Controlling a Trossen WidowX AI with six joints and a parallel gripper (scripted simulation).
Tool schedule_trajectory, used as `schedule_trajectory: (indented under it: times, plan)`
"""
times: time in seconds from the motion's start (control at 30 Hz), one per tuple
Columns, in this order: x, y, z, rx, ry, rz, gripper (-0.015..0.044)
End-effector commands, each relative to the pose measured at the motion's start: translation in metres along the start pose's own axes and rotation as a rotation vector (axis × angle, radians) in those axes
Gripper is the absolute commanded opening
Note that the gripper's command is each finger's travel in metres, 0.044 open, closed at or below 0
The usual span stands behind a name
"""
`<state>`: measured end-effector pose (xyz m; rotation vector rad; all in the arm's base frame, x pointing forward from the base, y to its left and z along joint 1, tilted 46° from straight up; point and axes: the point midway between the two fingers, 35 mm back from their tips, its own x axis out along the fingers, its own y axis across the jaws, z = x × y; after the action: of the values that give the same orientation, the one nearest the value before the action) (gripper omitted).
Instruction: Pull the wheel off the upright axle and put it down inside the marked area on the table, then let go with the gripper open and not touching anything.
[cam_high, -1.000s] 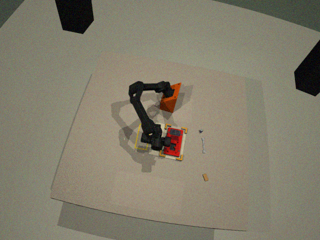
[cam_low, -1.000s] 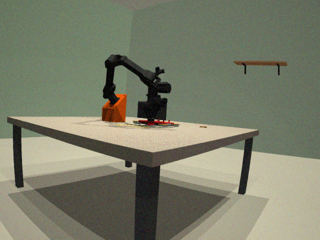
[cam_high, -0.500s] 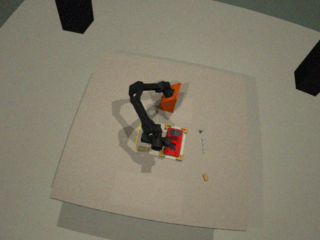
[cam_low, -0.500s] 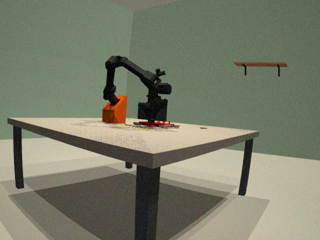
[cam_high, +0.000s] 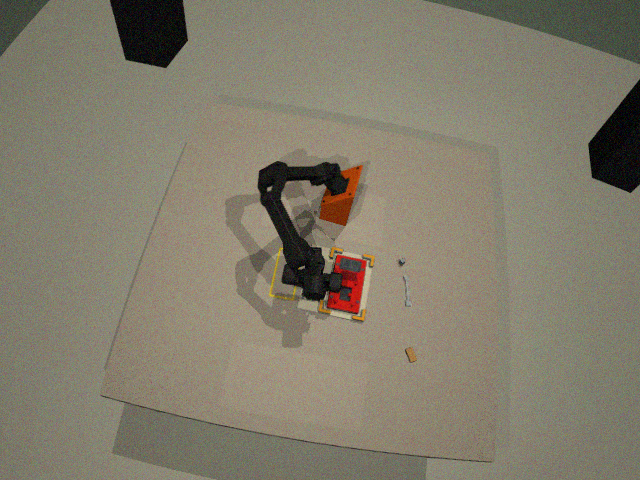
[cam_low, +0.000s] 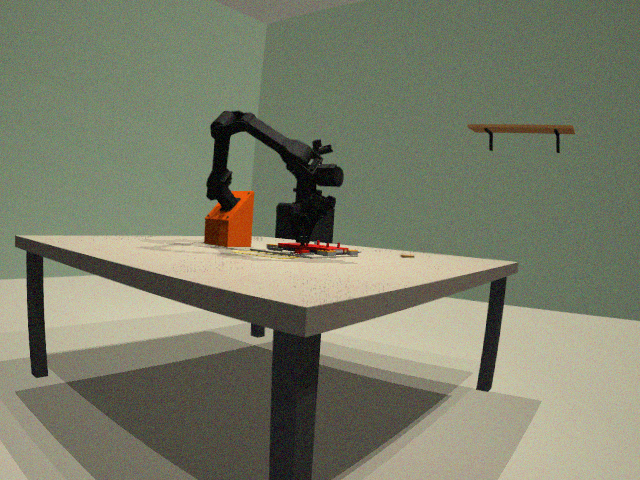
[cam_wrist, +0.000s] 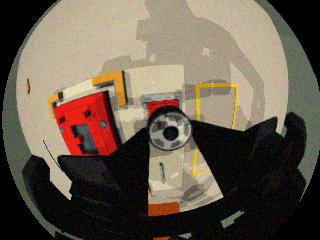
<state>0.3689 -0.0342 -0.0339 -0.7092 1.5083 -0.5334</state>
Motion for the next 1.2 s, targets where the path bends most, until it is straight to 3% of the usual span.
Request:
schedule_trajectory:
  times: [0.0,1.17]
  plan:
    - [-0.006,0.000,0.002,0.003,-0.009,0.003,0.0000]
    - [-0.017,0.000,0.002,0.001,-0.012,0.001,0.0000]
